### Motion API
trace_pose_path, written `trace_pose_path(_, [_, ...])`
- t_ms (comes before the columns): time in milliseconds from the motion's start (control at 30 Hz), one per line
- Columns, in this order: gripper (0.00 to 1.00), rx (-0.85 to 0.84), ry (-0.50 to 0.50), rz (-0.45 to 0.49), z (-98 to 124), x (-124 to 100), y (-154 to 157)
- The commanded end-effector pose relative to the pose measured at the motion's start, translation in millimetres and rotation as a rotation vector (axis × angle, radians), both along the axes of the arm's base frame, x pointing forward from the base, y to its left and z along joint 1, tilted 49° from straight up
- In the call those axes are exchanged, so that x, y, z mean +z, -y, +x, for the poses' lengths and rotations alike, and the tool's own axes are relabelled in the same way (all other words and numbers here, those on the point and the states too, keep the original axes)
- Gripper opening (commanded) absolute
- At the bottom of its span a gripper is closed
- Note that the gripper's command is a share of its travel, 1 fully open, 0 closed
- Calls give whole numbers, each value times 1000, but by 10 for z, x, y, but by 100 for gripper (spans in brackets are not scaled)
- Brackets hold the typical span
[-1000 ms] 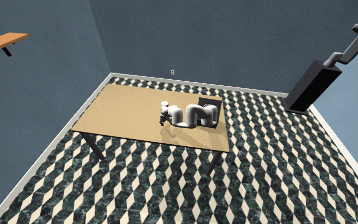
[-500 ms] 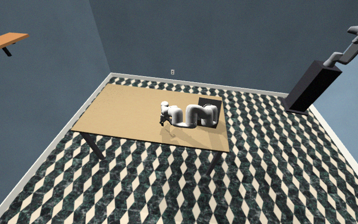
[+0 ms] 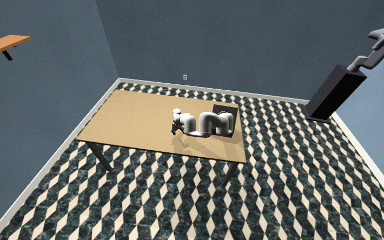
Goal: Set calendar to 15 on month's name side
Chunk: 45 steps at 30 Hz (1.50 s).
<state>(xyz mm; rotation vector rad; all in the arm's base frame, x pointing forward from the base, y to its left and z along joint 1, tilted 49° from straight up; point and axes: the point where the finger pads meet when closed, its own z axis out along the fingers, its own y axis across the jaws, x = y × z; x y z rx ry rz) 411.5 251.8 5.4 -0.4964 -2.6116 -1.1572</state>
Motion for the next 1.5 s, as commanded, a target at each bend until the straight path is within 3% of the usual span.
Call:
trace_pose_path(0, [100,-2,2,0,12,8,5])
trace_pose_path(1467, [100,-2,2,0,18,64,69])
